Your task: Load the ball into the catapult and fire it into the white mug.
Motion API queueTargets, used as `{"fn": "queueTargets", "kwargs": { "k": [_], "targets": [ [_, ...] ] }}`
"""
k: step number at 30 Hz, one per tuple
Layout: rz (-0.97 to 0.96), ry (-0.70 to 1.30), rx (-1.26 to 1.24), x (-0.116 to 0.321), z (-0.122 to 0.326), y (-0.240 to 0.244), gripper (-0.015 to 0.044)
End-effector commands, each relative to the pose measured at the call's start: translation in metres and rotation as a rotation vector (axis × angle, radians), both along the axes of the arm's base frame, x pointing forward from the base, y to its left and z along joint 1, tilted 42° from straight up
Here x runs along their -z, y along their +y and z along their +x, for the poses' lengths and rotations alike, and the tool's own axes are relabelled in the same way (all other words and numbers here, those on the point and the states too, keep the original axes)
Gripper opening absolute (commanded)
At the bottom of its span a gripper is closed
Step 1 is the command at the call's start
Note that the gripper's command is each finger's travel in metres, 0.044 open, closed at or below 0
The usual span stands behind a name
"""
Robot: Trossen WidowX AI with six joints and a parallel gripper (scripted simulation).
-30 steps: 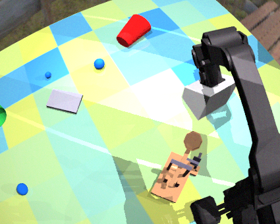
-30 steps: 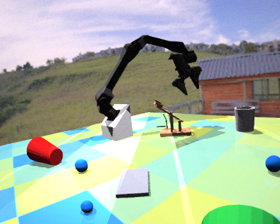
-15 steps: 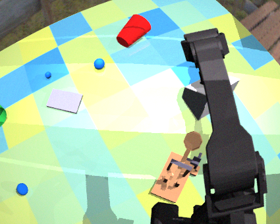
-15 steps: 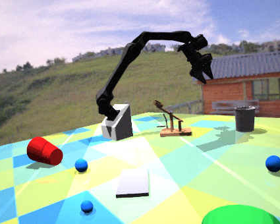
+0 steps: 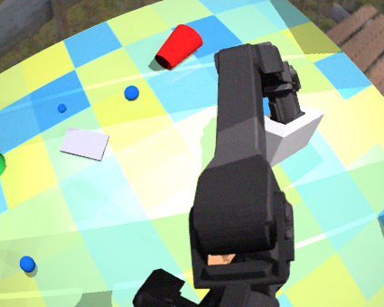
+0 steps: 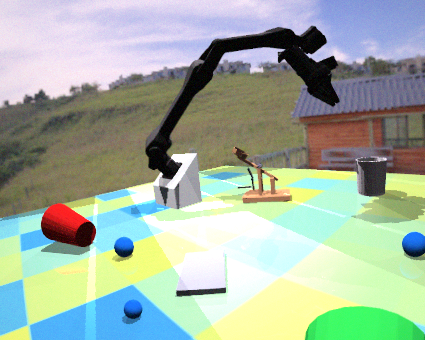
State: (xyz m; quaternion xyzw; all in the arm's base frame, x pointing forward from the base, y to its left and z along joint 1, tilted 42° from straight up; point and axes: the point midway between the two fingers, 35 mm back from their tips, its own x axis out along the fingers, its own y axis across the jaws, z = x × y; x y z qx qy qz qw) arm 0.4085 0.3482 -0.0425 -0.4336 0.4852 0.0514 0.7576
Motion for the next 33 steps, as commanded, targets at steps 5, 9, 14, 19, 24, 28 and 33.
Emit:
{"fn": "queueTargets", "kwargs": {
  "k": [5, 9, 14, 19, 24, 28, 33],
  "targets": [
    [0.038, -0.036, 0.026, -0.0106, 0.0089, 0.0021, 0.0440],
    [0.038, -0.036, 0.026, -0.0106, 0.0089, 0.0021, 0.0440],
    [0.038, -0.036, 0.026, -0.0106, 0.0089, 0.0021, 0.0440],
    [0.038, -0.036, 0.026, -0.0106, 0.0089, 0.0021, 0.0440],
    [0.032, -0.027, 0.021, -0.0089, 0.0081, 0.0012, 0.0440],
    [0.032, -0.027, 0.021, -0.0089, 0.0081, 0.0012, 0.0440],
    [0.032, -0.027, 0.021, -0.0089, 0.0081, 0.0012, 0.0440]
  ]
}}
